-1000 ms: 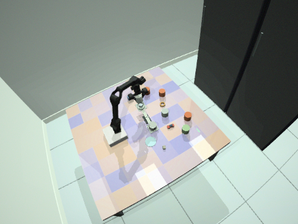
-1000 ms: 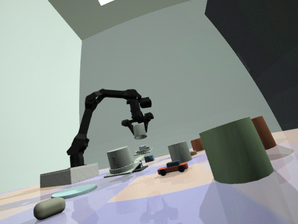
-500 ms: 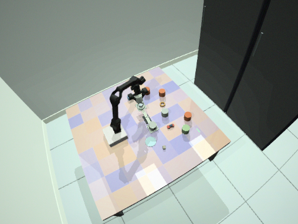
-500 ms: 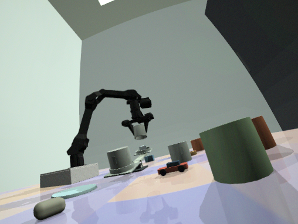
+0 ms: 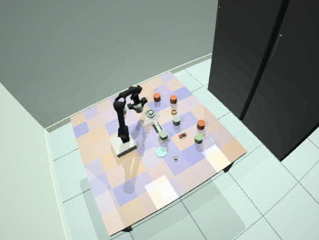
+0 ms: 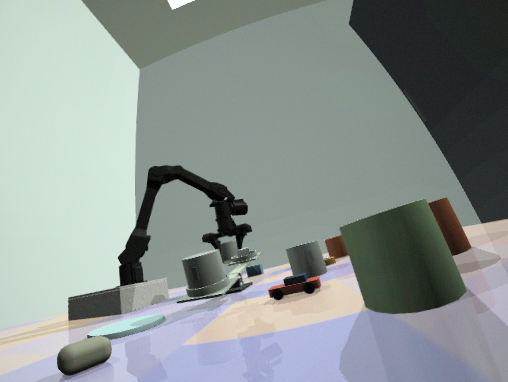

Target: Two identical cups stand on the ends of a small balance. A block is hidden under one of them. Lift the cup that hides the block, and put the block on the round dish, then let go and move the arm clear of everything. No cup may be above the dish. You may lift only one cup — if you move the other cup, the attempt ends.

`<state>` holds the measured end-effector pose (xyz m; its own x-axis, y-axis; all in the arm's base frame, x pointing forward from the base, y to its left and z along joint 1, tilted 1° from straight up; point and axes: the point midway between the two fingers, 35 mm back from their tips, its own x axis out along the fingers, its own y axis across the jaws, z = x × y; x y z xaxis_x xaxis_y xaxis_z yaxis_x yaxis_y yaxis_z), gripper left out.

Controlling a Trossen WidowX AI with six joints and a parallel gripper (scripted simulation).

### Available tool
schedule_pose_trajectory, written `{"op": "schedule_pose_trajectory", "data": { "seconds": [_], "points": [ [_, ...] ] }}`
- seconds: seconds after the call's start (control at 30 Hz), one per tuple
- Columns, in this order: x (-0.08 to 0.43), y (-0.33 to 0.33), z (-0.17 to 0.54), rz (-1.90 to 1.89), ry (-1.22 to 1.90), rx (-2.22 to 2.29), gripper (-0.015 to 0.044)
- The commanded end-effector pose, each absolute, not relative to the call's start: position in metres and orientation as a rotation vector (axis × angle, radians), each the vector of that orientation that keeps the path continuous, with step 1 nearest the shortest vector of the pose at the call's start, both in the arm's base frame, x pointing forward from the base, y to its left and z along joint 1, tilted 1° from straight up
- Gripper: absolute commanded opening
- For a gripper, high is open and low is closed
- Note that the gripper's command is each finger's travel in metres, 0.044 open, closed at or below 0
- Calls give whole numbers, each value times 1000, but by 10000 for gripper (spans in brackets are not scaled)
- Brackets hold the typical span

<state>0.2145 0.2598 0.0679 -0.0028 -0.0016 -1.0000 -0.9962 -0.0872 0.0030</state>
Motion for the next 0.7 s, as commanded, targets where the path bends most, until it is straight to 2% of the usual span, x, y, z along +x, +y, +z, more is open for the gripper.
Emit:
{"op": "schedule_pose_trajectory", "data": {
  "seconds": [0.0, 0.67],
  "points": [
    [188, 272, 53, 1278, 1162, -1265, 0],
    [187, 272, 10, 1278, 1162, -1265, 0]
  ]
}}
